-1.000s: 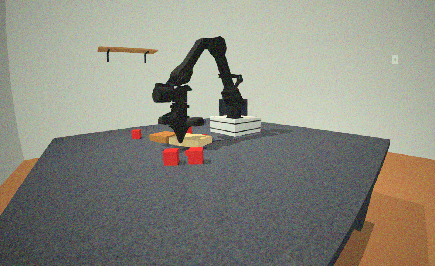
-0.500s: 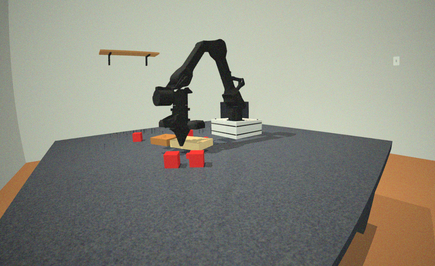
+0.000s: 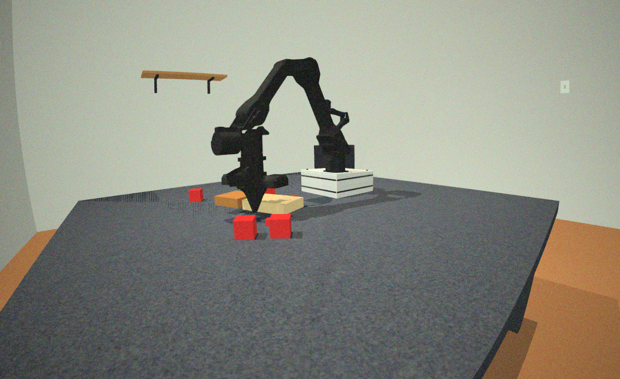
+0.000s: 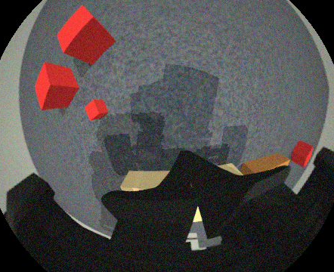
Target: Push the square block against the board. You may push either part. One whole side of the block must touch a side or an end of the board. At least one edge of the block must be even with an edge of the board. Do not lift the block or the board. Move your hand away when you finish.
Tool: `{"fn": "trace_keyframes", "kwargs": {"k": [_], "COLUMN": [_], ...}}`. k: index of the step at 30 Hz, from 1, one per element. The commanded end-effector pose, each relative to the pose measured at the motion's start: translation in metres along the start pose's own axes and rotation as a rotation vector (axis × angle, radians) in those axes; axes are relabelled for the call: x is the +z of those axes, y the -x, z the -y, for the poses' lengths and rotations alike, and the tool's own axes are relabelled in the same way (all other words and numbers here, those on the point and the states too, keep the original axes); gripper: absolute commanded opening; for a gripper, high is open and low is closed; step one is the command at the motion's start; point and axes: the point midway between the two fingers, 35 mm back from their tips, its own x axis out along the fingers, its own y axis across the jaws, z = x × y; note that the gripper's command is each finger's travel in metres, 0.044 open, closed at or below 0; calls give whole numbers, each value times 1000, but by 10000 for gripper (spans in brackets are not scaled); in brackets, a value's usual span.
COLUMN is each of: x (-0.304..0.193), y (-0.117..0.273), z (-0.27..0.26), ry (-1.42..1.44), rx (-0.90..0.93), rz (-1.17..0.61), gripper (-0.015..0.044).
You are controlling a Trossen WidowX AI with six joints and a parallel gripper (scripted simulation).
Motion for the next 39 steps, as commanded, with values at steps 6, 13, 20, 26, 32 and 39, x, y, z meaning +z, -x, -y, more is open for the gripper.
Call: {"fn": "trace_keyframes", "kwargs": {"k": [6, 13, 20, 26, 32, 39], "x": [13, 24, 22, 13, 1, 0], "y": [-2, -2, 53, 53, 40, -2], "z": [0, 0, 0, 0, -1, -1], "ry": [-2, -2, -2, -3, -6, -6], "rx": [-2, -2, -2, -3, -2, -2], "rz": [-7, -6, -6, 4, -7, -8], "gripper": [0, 0, 0, 0, 0, 0]}}
